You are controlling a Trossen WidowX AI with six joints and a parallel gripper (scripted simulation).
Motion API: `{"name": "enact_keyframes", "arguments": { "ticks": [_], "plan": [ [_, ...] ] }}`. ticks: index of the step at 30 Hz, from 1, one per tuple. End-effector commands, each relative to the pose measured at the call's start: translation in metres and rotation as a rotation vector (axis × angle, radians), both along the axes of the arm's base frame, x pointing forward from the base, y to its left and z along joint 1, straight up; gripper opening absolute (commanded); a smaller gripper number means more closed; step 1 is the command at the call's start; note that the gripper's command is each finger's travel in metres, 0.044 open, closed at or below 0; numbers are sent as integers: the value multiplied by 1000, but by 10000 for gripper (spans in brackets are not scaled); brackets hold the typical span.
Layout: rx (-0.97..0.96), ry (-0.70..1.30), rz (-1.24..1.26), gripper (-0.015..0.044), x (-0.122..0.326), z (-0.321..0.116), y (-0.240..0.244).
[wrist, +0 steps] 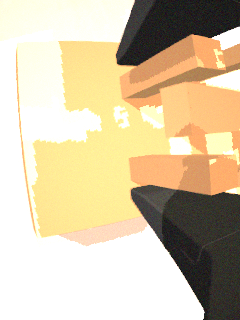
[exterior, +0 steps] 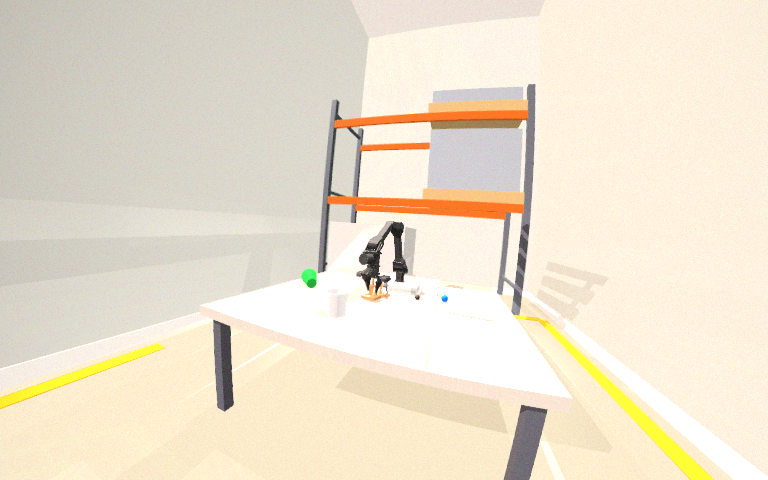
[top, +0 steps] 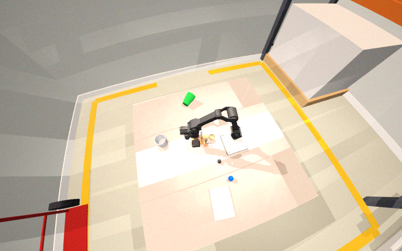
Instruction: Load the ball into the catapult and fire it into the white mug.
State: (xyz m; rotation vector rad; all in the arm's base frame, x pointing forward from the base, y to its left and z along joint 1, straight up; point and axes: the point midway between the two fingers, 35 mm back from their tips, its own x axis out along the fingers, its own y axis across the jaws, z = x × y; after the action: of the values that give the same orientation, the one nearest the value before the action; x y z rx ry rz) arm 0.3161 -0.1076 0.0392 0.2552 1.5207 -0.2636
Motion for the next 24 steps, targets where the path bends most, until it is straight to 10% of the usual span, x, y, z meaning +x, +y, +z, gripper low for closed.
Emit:
{"name": "enact_keyframes", "arguments": {
  "ticks": [1,9,24],
  "plan": [
    [0,-1,1,0,-1,-7,0],
    [0,0,0,0,0,-5,0],
    [0,0,0,394,0,-2,0]
  ]
}}
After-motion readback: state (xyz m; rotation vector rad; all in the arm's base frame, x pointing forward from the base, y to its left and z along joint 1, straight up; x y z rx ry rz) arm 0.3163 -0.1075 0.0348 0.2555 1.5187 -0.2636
